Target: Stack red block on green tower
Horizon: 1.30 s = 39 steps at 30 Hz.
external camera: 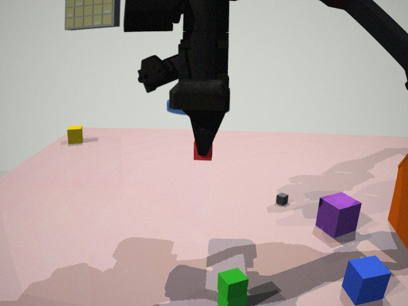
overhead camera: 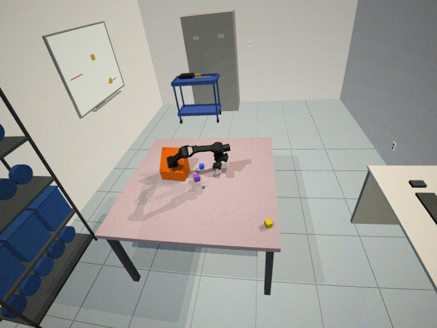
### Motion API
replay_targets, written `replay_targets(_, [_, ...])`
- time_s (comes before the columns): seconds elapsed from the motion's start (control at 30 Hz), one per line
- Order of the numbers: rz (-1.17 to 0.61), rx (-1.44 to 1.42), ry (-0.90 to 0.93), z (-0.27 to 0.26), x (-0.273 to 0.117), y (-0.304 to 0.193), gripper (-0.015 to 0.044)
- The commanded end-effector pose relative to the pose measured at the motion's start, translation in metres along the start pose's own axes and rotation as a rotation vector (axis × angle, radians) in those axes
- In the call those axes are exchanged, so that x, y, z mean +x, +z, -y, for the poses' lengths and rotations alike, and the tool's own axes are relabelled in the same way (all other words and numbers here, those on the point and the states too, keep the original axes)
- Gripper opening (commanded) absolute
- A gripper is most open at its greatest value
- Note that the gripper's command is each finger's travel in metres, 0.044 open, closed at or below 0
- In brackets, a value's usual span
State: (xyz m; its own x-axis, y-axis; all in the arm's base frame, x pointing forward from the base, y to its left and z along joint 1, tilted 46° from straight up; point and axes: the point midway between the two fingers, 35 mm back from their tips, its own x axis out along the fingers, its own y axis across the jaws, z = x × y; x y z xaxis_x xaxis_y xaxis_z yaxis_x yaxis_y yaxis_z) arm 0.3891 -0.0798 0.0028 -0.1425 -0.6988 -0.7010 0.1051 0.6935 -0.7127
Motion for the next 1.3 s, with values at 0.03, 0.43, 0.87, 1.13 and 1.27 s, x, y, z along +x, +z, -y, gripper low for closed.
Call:
replay_targets(0.03, [-0.007, 0.005, 0.003, -0.001, -0.003, 0.000, 0.0000])
replay_targets(0.43, [-0.004, 0.003, 0.018, -0.101, -0.007, -0.017, 0.0000])
replay_targets(0.87, [-0.006, 0.005, 0.012, -0.162, -0.001, -0.042, 0.0000])
replay_targets(1.13, [-0.006, 0.006, 0.010, -0.159, 0.038, -0.042, 0.0000])
replay_targets(1.27, [-0.006, 0.006, 0.010, -0.160, 0.042, -0.041, 0.0000])
